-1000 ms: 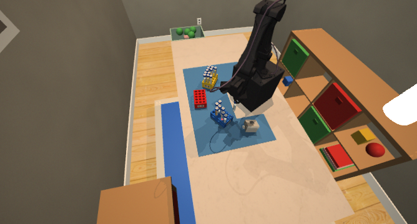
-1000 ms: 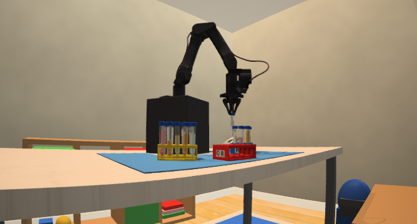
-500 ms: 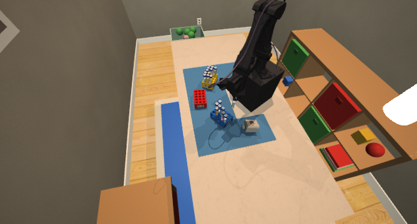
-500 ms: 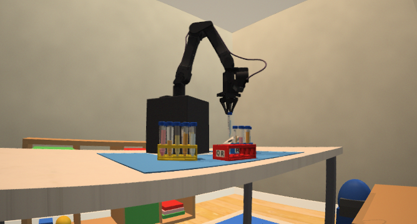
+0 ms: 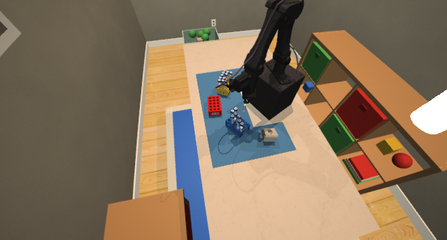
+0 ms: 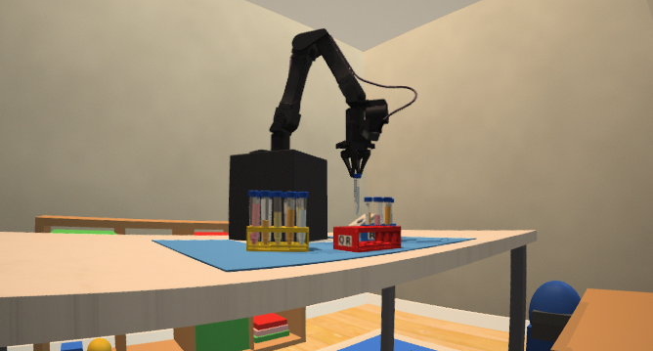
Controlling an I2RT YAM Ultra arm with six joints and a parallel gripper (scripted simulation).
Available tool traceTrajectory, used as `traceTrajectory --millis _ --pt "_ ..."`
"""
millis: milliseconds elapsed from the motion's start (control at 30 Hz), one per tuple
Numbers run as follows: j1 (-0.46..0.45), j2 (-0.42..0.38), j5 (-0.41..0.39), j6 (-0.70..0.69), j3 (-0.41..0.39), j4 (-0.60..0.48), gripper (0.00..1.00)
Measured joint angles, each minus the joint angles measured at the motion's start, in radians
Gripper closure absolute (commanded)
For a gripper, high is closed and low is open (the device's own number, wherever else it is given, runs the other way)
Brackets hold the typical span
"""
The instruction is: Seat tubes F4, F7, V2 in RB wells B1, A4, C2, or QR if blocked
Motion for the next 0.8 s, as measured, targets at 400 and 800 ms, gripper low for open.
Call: traceTrajectory --millis 400,800 --pt "-0.142 0.0 0.0 -0.142 0.01 0.0 1.0" --pt "-0.288 0.024 0.0 -0.284 0.047 -0.005 1.0"
